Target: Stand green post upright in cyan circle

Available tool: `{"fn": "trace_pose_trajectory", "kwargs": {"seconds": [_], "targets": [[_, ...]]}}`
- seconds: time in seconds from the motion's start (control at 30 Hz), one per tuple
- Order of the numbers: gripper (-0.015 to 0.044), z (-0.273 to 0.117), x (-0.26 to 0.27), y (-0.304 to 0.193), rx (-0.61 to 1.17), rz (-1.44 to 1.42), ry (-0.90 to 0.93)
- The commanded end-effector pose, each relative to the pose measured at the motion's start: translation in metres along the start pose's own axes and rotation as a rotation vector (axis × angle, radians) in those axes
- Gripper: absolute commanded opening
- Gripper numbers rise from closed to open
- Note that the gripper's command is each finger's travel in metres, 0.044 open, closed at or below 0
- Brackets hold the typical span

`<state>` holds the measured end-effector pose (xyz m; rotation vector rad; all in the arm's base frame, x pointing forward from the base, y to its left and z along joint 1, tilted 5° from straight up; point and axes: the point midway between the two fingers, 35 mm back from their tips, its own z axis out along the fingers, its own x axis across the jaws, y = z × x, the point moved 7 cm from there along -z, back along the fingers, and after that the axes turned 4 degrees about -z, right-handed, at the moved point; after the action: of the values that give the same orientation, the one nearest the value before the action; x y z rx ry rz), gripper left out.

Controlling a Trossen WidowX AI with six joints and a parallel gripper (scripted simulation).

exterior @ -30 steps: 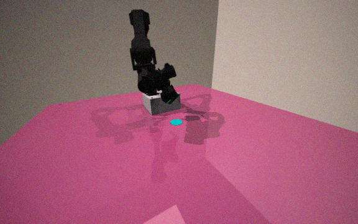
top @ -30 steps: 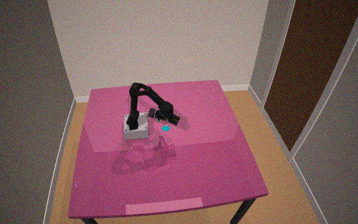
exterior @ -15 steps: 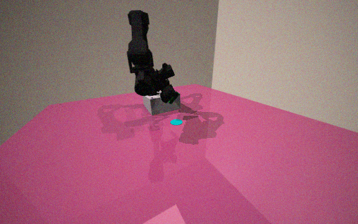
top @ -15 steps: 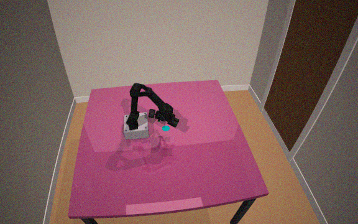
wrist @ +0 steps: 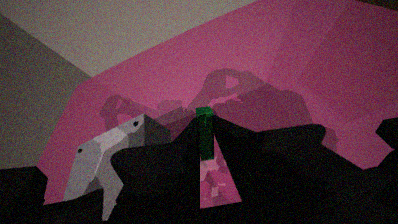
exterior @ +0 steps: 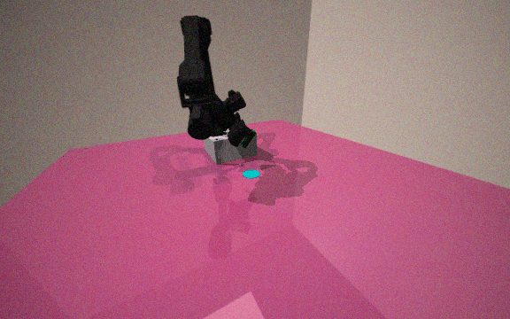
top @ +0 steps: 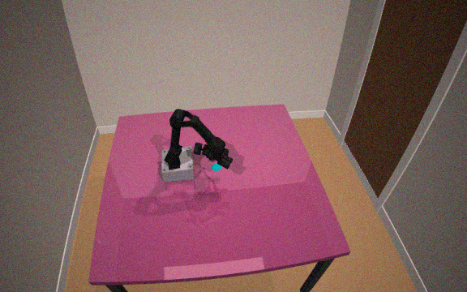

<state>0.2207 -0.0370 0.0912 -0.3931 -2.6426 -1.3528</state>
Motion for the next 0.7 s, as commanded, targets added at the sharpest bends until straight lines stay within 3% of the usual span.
{"fn": "trace_pose_trajectory", "kwargs": {"seconds": [0.0, 0.67], "targets": [[0.0022, -0.0003, 0.0003, -0.0017, -0.029, -0.001, -0.006], [0.0022, -0.004, 0.001, -0.0067, -0.133, -0.033, -0.059]]}}
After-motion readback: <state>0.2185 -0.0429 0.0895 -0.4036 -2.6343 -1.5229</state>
